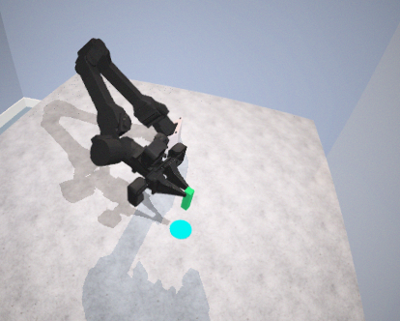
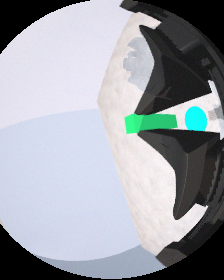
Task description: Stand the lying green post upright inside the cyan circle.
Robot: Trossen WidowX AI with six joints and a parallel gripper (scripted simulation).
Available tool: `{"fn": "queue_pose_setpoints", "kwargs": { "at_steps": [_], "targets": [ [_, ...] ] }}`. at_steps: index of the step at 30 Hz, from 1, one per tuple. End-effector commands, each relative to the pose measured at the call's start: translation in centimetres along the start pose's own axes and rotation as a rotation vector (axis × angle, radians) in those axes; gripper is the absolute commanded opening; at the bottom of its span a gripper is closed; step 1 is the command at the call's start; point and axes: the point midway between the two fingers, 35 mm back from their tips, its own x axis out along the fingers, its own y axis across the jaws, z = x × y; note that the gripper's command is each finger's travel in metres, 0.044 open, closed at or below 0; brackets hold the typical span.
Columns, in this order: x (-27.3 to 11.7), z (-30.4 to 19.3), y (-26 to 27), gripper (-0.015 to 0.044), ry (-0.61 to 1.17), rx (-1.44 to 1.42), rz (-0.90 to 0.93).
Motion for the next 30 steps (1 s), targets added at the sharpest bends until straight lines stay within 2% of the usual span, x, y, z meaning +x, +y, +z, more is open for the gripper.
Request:
{"fn": "queue_pose_setpoints", "kwargs": {
  "at_steps": [1, 19, 30],
  "targets": [
    [-0.5, 0.1, 0.2, 0.0023, -0.027, -0.022, -0.011],
    [-0.5, 0.0, 0.2, 0.0023, -0.031, -0.025, -0.013],
    [0.2, -5.2, -0.2, 0.0023, -0.024, -0.027, -0.01]
  ]
}}
